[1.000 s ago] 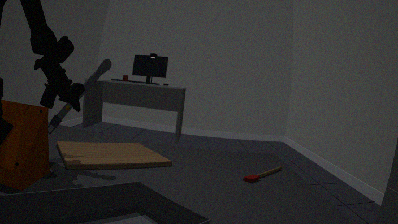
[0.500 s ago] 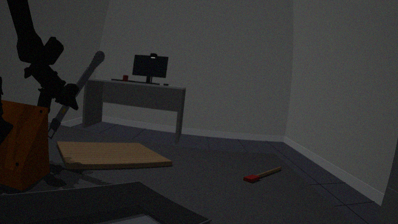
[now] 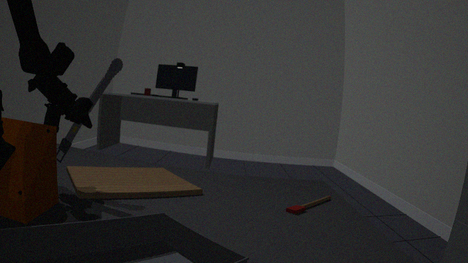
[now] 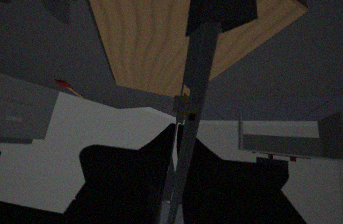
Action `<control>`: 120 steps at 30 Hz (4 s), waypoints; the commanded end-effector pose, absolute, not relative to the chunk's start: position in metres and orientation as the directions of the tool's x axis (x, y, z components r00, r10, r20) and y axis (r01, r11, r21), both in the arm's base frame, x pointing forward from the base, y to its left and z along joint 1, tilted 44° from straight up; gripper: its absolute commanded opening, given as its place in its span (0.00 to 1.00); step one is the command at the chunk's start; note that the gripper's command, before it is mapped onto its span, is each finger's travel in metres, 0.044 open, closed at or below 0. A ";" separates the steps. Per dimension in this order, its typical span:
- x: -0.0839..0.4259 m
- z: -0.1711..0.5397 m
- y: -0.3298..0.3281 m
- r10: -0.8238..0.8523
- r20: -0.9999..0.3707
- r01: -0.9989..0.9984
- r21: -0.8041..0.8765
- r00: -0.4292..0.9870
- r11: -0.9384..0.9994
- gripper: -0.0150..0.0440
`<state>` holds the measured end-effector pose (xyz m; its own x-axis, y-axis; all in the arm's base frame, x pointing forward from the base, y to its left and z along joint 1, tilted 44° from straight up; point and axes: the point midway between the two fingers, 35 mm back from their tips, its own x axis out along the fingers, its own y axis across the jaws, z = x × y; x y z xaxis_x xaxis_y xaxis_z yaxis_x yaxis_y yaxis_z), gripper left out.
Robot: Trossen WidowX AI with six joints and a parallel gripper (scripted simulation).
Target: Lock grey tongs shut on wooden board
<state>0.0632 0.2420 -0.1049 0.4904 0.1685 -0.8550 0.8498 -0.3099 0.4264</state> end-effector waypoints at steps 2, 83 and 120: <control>0.064 -0.103 0.244 0.177 -0.850 0.848 0.429 0.496 -0.311 0.00; 0.078 -0.105 0.274 -0.656 -0.742 0.846 0.431 0.135 -0.314 0.00; 0.086 -0.142 0.248 -0.657 -0.742 0.846 0.432 0.134 -0.314 0.00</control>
<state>0.0851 0.2542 -0.1353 0.1311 -0.6475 -0.7507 0.8429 -0.3258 0.4282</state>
